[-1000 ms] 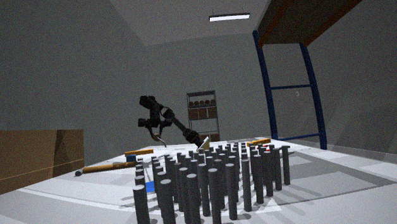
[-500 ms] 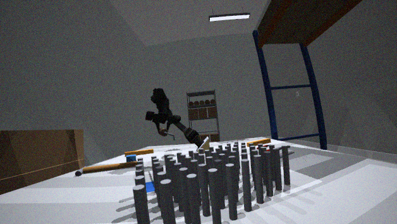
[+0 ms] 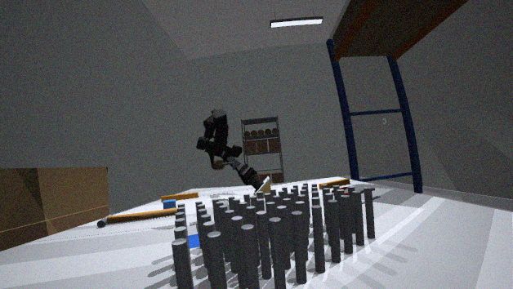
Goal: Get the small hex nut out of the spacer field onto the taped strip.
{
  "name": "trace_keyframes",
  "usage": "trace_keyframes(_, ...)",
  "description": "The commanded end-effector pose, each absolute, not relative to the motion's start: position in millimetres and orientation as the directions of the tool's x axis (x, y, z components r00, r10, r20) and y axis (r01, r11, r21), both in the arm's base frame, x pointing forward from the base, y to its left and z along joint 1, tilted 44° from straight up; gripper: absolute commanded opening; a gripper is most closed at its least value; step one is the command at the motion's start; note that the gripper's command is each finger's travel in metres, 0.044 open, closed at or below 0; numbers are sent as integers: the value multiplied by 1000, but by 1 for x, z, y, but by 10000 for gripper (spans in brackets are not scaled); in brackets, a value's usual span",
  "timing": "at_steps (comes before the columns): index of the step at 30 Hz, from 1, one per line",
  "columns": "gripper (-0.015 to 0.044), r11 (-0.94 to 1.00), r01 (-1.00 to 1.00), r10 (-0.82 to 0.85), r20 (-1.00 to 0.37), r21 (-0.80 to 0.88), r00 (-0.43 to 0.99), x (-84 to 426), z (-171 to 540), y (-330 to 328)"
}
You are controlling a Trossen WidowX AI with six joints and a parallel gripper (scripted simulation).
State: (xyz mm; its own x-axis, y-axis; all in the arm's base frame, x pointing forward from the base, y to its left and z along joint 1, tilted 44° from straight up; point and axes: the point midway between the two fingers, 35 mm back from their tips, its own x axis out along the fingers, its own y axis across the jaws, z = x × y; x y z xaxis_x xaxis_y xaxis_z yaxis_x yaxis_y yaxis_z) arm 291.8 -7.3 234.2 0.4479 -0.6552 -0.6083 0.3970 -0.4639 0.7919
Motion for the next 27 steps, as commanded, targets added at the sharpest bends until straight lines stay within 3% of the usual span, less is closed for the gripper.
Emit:
trace_keyframes(1,0,-464,400,-657,-610,791,444,294,224,-13)
trace_keyframes(27,0,-468,397,-653,-612,790,447,295,142,-93)
